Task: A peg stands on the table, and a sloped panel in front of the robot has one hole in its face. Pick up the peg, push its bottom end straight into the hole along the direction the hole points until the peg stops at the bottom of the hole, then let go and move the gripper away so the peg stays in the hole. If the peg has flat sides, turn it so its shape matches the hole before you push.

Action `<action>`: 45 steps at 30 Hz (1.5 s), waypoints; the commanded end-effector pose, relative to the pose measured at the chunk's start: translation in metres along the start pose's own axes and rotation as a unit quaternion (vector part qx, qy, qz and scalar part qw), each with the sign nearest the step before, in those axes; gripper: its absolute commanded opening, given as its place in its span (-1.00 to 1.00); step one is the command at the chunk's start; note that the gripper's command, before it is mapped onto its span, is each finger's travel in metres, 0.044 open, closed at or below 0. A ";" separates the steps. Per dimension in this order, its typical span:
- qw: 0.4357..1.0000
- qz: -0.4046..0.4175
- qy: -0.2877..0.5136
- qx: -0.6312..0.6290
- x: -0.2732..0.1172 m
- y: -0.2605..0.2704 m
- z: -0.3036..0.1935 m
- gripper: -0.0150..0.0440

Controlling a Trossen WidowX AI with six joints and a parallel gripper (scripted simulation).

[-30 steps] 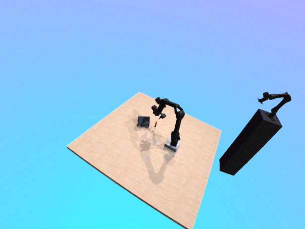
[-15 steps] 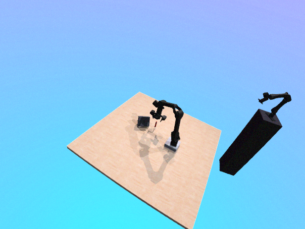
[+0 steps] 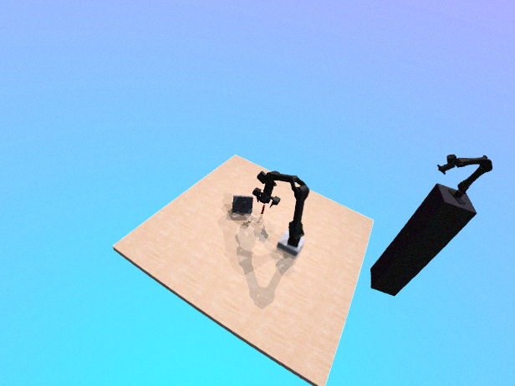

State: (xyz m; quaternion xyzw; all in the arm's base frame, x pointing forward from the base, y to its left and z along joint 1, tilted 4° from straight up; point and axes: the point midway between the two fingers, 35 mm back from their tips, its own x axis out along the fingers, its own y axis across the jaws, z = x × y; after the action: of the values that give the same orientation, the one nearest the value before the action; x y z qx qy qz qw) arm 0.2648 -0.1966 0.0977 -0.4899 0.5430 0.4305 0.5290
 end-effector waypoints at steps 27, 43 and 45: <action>1.000 0.000 0.000 0.000 0.039 0.001 0.001 0.73; 1.000 0.000 0.000 0.000 0.039 0.001 0.001 -0.43; 1.000 0.000 0.000 0.000 0.039 0.001 0.001 -0.47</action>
State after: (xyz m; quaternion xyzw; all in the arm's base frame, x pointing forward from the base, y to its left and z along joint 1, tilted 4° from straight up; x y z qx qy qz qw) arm 0.2650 -0.1988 0.0586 -0.4895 0.5432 0.4309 0.5288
